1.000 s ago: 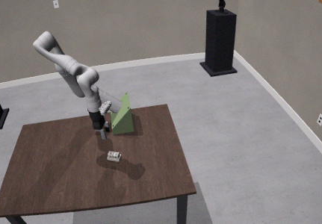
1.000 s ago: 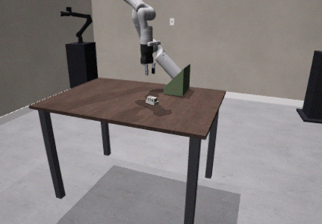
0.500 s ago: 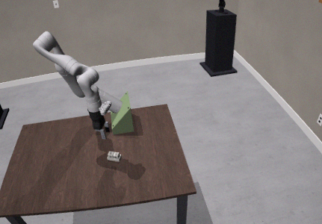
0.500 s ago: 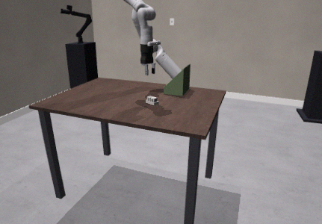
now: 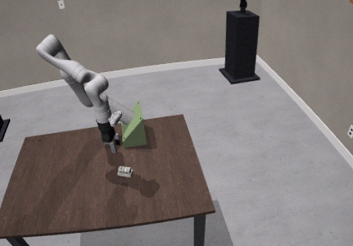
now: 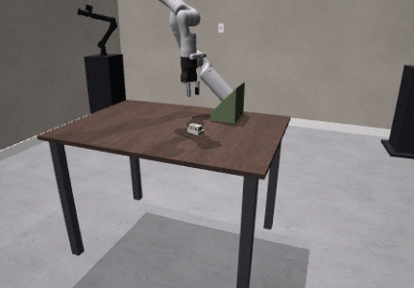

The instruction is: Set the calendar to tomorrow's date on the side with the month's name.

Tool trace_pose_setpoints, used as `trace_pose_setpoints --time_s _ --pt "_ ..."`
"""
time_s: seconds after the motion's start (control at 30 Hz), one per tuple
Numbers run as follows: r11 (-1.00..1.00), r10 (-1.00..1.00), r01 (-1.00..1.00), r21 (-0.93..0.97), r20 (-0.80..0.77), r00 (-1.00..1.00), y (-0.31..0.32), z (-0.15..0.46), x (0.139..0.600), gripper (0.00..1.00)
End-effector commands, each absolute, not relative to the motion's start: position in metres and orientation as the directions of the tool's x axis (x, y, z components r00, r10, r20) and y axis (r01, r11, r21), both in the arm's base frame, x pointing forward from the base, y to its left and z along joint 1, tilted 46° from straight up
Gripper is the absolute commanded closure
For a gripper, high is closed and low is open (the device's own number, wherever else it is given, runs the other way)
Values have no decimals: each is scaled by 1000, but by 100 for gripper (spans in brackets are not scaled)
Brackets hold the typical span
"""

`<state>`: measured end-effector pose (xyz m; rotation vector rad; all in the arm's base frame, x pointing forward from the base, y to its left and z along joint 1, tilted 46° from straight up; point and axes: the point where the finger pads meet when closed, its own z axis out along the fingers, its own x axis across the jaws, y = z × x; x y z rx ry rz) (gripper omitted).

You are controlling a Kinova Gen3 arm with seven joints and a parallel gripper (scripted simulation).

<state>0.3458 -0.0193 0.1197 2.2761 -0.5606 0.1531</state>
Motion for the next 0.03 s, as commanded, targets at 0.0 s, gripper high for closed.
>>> trace_pose_setpoints --time_s 0.0 --pt "-606 -346 -440 663 278 896 -19 120 346 0"
